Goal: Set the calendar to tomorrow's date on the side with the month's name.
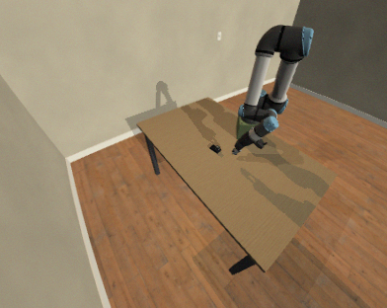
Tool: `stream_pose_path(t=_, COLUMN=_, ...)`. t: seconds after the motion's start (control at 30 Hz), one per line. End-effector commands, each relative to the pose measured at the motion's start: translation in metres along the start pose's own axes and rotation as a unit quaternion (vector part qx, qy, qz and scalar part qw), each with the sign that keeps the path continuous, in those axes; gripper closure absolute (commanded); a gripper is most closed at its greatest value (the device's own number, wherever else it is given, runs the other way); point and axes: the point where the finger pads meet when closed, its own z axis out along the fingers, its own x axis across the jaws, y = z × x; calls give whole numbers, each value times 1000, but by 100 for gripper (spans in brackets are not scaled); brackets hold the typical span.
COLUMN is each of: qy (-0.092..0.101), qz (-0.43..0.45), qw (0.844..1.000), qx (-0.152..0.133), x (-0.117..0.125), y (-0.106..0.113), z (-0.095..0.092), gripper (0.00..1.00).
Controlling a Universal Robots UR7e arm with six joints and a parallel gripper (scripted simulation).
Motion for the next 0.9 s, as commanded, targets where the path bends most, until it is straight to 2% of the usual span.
stream_pose_path(t=0.0, qy=2, qz=-1, qw=1000, qx=13, x=0, y=0, z=0, gripper=43)
stream_pose_path(t=0.2, qy=-1, qz=-2, qw=1000, qx=28, x=-1, y=0, z=1, gripper=43)
stream_pose_path(t=0.47, qy=-5, qz=-2, qw=996, qx=93, x=-2, y=1, z=2, gripper=43)
stream_pose_path(t=0.53, qy=-5, qz=-2, qw=996, qx=93, x=-2, y=1, z=2, gripper=43)
stream_pose_path(t=0.7, qy=-1, qz=-2, qw=992, qx=129, x=-1, y=3, z=1, gripper=43)
stream_pose_path(t=0.87, qy=2, qz=-1, qw=990, qx=143, x=0, y=3, z=0, gripper=43)
